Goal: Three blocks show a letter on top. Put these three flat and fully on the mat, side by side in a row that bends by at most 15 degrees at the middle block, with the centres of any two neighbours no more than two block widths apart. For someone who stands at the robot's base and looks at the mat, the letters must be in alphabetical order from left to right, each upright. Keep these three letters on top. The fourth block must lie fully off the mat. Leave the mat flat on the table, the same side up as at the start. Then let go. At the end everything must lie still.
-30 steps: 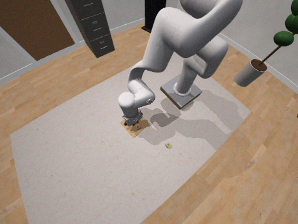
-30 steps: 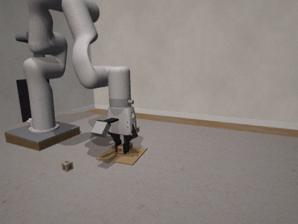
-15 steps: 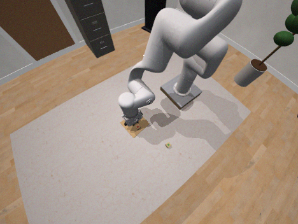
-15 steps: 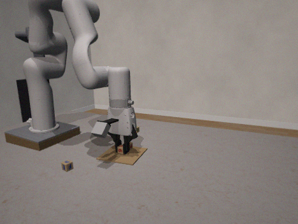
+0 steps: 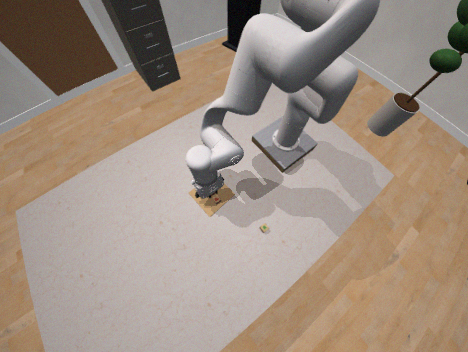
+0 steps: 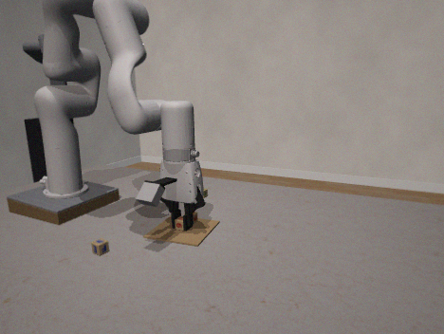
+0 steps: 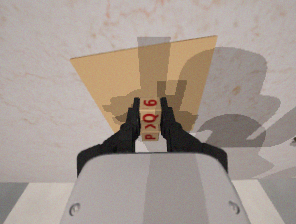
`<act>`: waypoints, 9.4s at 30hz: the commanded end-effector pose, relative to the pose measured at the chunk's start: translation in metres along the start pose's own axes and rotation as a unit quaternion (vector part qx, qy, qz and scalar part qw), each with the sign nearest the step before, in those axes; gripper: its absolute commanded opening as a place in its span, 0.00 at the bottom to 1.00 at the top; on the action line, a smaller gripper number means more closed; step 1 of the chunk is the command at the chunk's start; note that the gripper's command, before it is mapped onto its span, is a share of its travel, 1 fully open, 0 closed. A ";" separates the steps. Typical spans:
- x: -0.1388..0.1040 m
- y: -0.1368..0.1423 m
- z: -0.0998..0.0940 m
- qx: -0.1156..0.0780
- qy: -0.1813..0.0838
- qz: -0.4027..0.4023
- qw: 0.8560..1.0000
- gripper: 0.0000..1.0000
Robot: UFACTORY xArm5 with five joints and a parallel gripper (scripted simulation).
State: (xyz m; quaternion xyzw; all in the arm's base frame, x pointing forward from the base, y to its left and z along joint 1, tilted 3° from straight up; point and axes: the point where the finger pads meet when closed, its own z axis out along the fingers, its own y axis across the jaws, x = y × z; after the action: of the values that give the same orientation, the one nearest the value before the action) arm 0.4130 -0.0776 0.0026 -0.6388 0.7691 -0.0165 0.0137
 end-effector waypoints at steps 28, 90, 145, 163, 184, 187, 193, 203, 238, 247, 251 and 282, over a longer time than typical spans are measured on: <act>0.000 -0.001 -0.001 0.002 0.000 0.000 1.000 0.21; 0.000 -0.001 -0.090 0.002 0.000 0.000 1.000 1.00; 0.002 0.000 -0.082 0.002 0.000 0.000 1.000 0.55; 0.002 0.000 -0.080 0.002 0.000 0.000 1.000 0.55; 0.002 0.000 -0.059 0.002 0.000 0.000 1.000 0.55; 0.002 0.000 -0.054 0.002 0.000 0.000 1.000 0.55; 0.002 0.000 -0.048 0.002 0.000 0.000 1.000 0.55; 0.002 0.000 -0.035 0.002 0.000 0.000 1.000 0.55; 0.002 0.000 -0.030 0.002 0.000 0.000 1.000 0.55; 0.002 0.000 -0.030 0.002 0.000 0.000 1.000 0.55; 0.002 0.000 -0.030 0.002 0.000 0.000 1.000 0.55; 0.002 0.000 -0.030 0.002 0.000 0.000 1.000 0.55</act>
State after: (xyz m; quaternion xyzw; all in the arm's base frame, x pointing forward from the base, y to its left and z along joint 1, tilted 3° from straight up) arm 0.4099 -0.0792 0.0312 -0.6388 0.7691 -0.0165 0.0135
